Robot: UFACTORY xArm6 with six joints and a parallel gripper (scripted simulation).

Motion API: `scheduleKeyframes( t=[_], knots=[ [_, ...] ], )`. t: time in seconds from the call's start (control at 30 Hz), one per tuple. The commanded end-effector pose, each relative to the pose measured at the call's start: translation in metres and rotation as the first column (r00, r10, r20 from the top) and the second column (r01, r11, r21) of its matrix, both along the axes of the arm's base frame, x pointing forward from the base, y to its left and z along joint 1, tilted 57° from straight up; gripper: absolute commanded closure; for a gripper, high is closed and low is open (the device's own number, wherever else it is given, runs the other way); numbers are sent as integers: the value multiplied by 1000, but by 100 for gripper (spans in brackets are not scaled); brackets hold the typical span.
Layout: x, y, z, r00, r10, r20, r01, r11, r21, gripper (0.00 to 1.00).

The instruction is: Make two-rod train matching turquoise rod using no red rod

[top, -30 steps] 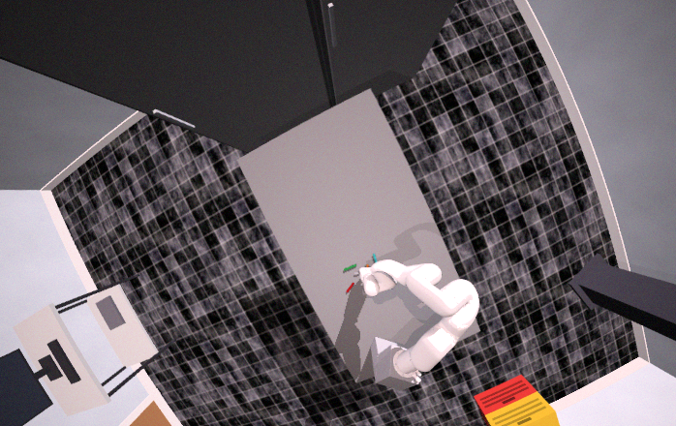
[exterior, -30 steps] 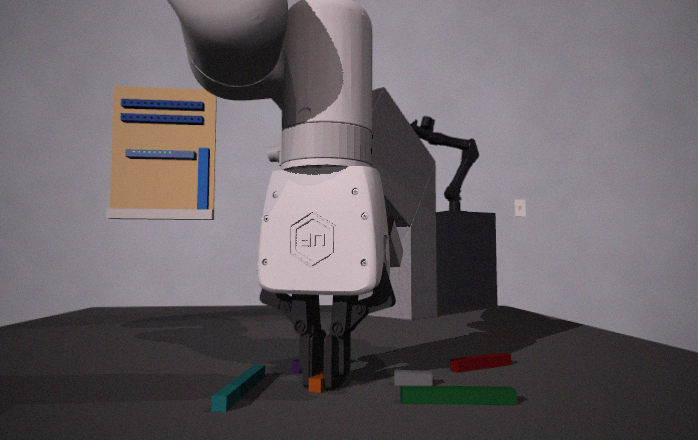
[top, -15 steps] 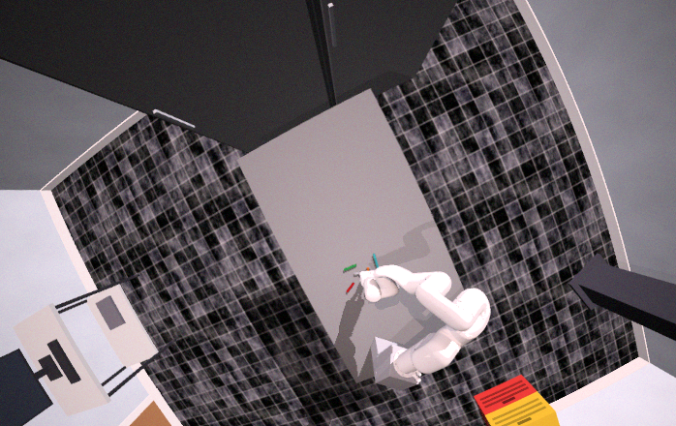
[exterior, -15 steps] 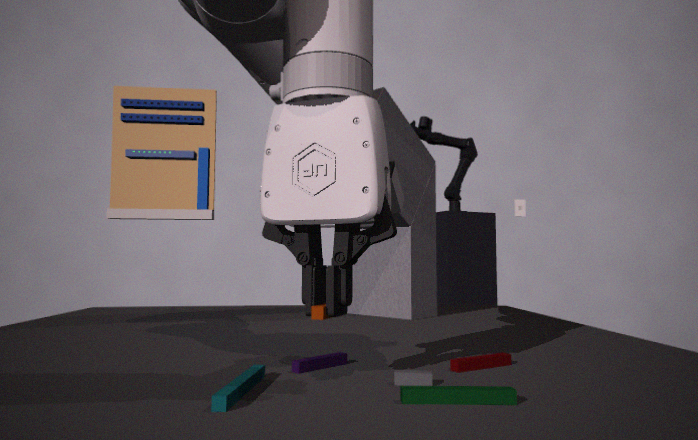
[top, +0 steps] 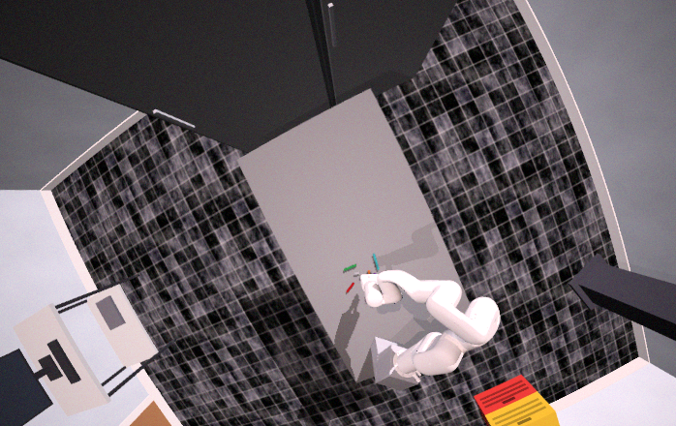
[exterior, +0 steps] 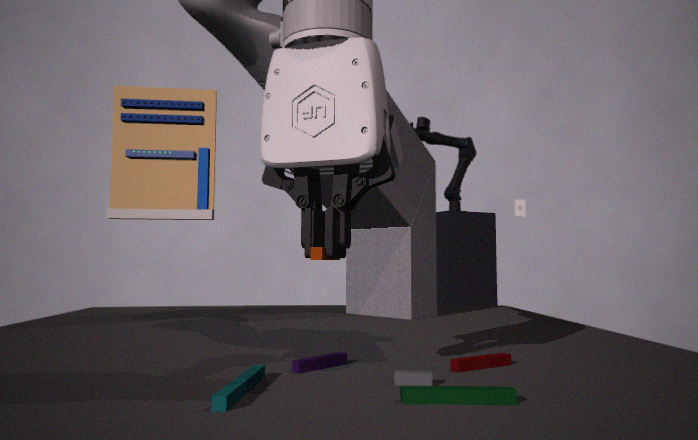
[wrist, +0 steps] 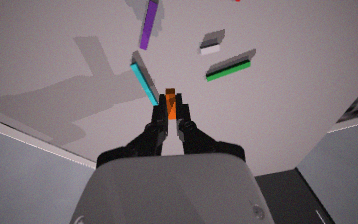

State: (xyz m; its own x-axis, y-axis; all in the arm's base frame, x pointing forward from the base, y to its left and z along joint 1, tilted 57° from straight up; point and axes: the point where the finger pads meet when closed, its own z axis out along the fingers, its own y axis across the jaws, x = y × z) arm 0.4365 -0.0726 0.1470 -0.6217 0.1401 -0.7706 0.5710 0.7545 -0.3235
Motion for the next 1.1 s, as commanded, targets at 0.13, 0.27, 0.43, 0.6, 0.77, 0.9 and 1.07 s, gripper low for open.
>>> scheduleKeyframes(
  t=[0.13, 0.27, 0.43, 0.6, 0.77, 0.9, 1.07],
  knots=[
    [-3, -5, 2, 1000, -13, 19, 13, 1000, 16, 96],
    [-29, -42, 14, 981, -132, 142, 112, 984, 140, 96],
    [-64, -73, 20, 930, -269, 250, 199, 941, 272, 96],
    [-85, -87, 21, 889, -347, 299, 239, 908, 343, 96],
    [-87, -88, 21, 884, -355, 303, 243, 904, 351, 96],
    [-87, -88, 21, 884, -355, 303, 243, 904, 351, 96],
    [-87, -89, 21, 884, -355, 303, 243, 904, 351, 96]
  ],
)
